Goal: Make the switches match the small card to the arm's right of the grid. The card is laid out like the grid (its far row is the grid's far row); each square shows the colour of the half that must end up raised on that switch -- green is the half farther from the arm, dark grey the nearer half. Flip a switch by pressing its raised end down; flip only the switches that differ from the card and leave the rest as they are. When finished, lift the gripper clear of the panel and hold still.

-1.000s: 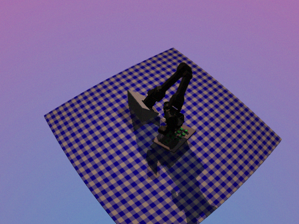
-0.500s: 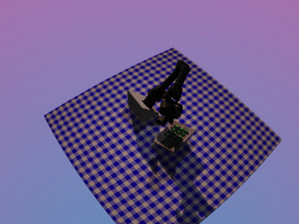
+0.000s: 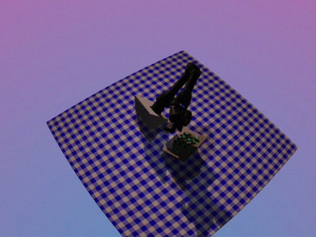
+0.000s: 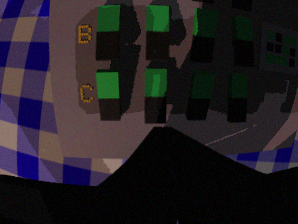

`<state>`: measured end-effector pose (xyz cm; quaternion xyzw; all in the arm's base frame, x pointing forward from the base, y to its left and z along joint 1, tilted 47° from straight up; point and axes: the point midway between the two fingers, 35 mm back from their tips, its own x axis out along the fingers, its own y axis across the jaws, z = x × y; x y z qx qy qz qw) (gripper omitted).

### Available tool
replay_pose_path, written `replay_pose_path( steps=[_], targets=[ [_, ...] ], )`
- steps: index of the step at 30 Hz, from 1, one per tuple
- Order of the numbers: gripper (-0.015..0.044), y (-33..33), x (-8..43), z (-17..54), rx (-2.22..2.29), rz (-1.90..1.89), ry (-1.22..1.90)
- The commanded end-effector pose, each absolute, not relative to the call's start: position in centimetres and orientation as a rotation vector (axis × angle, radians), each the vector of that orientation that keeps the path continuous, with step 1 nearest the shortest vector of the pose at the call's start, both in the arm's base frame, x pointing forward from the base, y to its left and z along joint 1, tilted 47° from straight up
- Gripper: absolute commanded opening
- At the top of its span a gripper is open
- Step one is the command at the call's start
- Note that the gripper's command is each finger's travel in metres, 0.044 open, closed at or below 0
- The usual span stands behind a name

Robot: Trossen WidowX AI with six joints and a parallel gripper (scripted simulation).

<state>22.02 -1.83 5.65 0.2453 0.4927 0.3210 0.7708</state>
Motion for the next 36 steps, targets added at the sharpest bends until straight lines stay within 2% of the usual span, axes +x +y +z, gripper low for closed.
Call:
replay_pose_path(
  steps=[1,36],
  targets=[
    [0.0,-1.5,22.2,5.5,0.538,0.691,1.06],
    [0.0,0.2,22.9,4.1,0.539,0.692,1.059]
  ],
)
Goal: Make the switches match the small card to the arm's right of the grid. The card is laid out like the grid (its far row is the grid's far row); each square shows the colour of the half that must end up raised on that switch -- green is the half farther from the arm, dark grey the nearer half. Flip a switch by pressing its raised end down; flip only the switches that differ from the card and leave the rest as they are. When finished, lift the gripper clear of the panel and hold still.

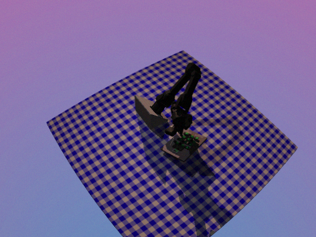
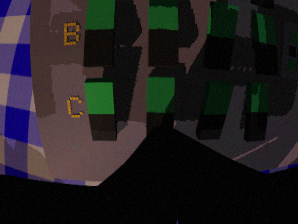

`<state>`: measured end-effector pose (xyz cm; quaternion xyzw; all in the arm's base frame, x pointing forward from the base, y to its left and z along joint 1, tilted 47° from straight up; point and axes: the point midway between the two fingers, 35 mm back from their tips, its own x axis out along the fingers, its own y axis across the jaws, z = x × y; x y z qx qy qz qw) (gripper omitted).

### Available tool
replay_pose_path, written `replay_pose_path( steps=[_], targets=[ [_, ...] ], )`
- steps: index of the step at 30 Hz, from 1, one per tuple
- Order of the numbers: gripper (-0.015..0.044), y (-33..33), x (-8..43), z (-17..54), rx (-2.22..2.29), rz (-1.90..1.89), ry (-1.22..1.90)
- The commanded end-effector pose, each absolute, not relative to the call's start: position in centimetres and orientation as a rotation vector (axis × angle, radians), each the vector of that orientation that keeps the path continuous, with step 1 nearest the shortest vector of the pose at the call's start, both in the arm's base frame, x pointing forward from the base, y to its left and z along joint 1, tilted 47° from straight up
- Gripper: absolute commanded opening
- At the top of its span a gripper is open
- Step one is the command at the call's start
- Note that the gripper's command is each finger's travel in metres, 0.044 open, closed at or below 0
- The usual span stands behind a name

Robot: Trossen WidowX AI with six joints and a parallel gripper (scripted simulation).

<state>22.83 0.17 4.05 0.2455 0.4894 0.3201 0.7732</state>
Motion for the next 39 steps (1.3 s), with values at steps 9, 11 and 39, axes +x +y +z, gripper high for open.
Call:
replay_pose_path(
  steps=[9,11,39],
  targets=[
    [0.0,0.28,22.89,4.0,0.539,0.692,1.059],
    [0.0,0.3,22.9,3.98,0.539,0.692,1.059],
    [0.0,0.58,23.01,3.76,0.539,0.692,1.059]
  ],
)
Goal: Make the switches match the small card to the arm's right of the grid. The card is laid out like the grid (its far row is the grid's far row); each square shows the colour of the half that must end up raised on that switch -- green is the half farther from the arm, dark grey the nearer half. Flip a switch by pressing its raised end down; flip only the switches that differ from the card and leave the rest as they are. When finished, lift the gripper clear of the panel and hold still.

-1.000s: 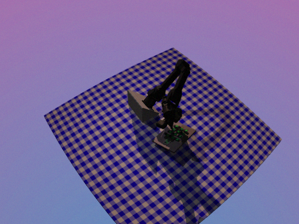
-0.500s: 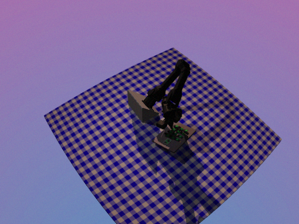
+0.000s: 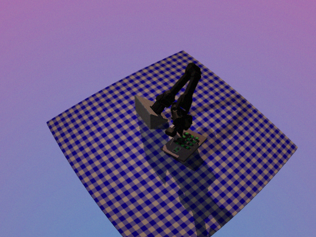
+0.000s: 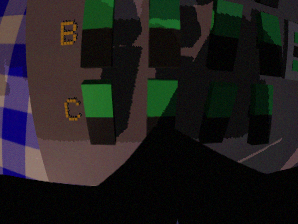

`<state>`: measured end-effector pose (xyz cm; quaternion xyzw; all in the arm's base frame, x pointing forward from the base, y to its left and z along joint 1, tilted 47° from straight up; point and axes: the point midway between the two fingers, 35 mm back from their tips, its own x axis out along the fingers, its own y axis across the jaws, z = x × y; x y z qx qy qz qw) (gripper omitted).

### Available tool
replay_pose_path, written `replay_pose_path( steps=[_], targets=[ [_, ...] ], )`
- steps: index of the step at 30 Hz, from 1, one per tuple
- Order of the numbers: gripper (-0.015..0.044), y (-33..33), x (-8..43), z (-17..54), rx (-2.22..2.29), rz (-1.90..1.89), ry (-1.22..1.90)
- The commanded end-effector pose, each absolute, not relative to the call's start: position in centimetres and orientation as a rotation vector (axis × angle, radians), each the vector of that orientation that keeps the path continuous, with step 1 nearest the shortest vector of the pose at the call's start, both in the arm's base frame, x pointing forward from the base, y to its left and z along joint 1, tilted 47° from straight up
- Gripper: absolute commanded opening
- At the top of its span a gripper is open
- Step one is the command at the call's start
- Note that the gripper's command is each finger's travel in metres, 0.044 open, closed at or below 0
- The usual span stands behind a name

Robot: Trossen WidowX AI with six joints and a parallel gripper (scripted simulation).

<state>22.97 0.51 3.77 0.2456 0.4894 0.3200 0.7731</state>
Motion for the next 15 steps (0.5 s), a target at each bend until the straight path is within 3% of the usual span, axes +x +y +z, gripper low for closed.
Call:
replay_pose_path(
  steps=[1,8,15],
  targets=[
    [0.0,0.6,23.0,3.8,0.539,0.692,1.059],
    [0.0,0.4,23.0,3.8,0.531,0.692,1.061],
    [0.0,-4.2,21.2,7.6,0.53,0.699,1.086]
  ],
)
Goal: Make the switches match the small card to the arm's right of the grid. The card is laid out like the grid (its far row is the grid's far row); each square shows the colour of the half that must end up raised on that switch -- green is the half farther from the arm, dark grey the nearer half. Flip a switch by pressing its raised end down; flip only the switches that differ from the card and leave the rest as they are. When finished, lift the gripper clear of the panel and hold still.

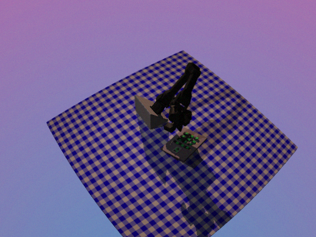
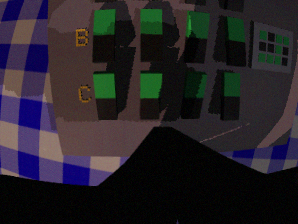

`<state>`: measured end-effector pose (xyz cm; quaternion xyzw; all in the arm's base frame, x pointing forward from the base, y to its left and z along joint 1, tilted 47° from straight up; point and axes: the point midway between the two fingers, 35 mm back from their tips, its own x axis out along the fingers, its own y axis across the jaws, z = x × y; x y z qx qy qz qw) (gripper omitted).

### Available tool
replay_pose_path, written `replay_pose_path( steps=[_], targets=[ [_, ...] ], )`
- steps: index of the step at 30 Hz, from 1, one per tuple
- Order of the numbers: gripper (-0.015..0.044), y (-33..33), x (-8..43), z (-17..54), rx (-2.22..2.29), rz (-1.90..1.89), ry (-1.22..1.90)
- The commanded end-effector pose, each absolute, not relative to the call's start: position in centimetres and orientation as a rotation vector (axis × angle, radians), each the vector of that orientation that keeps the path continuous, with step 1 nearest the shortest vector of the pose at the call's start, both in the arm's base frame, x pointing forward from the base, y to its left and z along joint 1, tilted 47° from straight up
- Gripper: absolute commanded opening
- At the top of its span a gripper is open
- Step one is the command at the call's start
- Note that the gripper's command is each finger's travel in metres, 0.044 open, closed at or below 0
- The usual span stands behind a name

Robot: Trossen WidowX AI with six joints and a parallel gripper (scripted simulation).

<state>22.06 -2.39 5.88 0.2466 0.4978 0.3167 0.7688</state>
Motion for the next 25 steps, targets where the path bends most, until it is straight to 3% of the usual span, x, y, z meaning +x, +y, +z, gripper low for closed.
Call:
replay_pose_path(
  steps=[1,6,11,25],
  targets=[
    [0.0,-4.2,21.2,7.6,0.53,0.699,1.086],
    [0.0,-4.5,21.8,7.8,0.53,0.699,1.086],
    [0.0,-5.9,25.8,8.9,0.529,0.699,1.084],
    [0.0,-5.9,25.9,8.9,0.529,0.699,1.084]
  ],
)
